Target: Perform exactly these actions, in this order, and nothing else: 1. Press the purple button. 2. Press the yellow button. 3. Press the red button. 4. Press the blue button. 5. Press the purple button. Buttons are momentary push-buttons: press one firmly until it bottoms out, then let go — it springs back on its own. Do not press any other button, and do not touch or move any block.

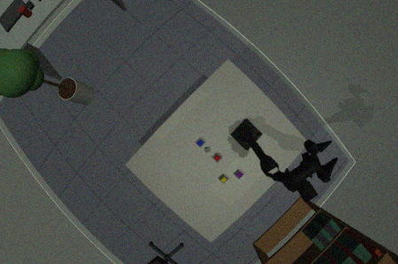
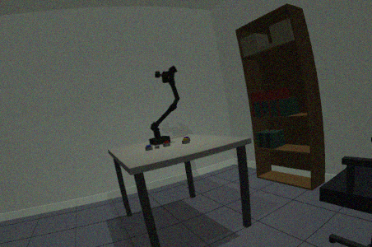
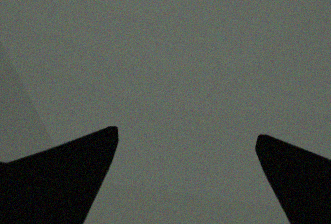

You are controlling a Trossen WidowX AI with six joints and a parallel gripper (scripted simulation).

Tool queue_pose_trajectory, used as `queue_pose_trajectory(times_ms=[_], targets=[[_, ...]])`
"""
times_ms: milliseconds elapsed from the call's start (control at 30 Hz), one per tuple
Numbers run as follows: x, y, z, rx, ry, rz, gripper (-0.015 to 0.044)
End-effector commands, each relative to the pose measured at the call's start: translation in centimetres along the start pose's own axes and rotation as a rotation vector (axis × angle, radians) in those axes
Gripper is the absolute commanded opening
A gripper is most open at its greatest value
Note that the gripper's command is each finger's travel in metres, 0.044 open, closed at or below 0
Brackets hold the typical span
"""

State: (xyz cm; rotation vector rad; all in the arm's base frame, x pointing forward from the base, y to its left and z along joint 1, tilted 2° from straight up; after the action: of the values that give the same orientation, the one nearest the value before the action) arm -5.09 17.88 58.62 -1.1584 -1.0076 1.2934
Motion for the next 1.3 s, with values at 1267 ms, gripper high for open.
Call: queue_pose_trajectory(times_ms=[1267], targets=[[-27.1,10.0,-30.3,1.991,-1.66,-1.119,0.04]])
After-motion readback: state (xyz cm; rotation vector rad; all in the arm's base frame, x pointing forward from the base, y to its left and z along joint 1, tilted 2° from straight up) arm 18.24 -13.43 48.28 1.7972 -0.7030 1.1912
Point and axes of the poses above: the point midway between the two fingers, 35 mm back from their tips, its own z axis out along the fingers, its own x axis across the jaws, y = z × x, the point moved 7 cm from there along -z, back along the fingers, and after that the axes turned 5 degrees about -z, right-handed, at the moved point
